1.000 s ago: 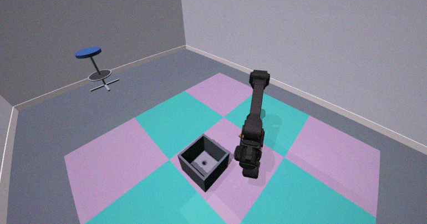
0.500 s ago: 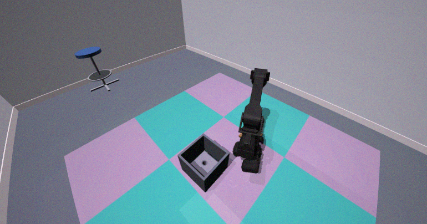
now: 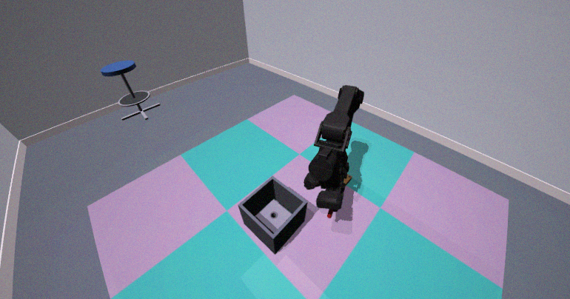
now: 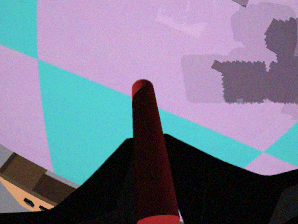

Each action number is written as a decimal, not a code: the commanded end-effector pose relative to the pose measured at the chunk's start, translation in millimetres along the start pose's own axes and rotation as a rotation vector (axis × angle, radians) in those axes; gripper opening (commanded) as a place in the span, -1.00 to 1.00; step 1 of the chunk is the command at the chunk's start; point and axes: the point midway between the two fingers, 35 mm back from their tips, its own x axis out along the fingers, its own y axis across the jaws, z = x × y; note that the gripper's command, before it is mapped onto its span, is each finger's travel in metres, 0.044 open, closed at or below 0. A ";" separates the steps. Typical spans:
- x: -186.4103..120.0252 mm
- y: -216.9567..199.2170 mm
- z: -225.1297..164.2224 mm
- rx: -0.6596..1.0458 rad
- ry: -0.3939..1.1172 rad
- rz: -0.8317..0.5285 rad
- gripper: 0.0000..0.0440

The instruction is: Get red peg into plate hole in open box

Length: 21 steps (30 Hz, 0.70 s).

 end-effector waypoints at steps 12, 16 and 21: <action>-60.4 13.4 46.7 0.012 -0.184 0.070 -1.00; -64.9 10.9 61.3 0.035 -0.217 0.046 -1.00; -66.8 8.8 78.6 0.064 -0.240 0.014 -1.00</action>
